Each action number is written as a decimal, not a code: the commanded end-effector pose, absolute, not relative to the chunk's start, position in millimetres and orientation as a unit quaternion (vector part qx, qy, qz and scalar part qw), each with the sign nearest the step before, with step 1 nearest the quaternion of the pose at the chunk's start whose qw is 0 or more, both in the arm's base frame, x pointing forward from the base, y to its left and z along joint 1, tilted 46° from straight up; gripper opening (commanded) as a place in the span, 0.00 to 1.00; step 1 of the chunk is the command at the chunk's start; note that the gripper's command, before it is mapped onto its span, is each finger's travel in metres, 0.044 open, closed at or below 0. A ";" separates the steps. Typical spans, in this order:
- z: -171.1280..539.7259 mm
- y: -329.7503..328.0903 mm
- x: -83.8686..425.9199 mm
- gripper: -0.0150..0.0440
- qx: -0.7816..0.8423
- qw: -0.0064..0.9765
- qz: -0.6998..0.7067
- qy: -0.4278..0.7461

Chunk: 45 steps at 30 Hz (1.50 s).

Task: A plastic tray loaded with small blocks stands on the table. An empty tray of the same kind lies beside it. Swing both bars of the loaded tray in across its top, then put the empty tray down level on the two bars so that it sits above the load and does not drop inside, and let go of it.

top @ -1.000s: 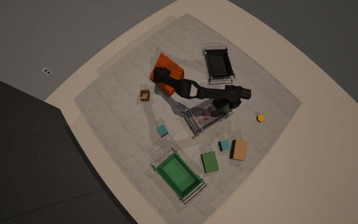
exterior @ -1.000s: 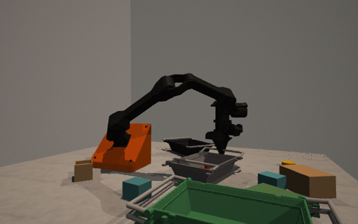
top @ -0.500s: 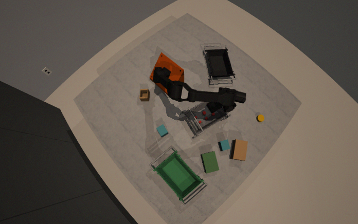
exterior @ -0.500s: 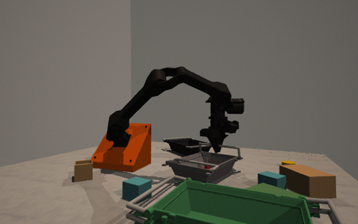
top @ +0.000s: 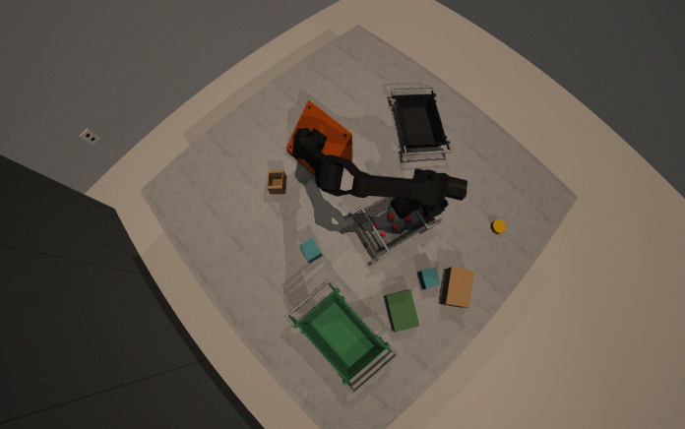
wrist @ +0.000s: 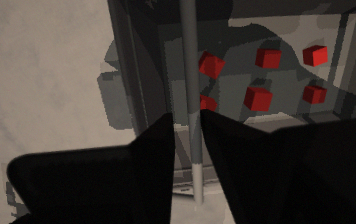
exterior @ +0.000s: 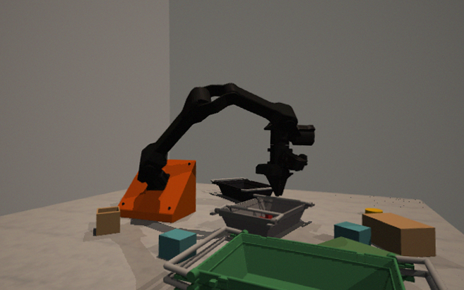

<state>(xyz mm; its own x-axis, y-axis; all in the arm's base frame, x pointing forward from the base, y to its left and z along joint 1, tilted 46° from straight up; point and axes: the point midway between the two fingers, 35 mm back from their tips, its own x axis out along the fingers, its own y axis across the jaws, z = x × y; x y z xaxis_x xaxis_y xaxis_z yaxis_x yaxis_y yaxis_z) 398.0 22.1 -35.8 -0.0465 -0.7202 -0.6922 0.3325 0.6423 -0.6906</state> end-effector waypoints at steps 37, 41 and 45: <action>-29.5 32.4 399.6 0.25 -0.159 0.677 -0.389 0.605; -29.5 32.4 399.6 0.25 -0.159 0.677 -0.389 0.605; -29.5 32.4 399.6 0.25 -0.159 0.677 -0.389 0.605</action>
<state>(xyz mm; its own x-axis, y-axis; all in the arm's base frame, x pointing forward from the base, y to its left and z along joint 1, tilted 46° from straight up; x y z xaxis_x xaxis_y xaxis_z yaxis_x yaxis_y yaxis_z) 399.6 32.4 -29.5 -0.0340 -0.7178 -0.6955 0.3339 0.6477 -0.6848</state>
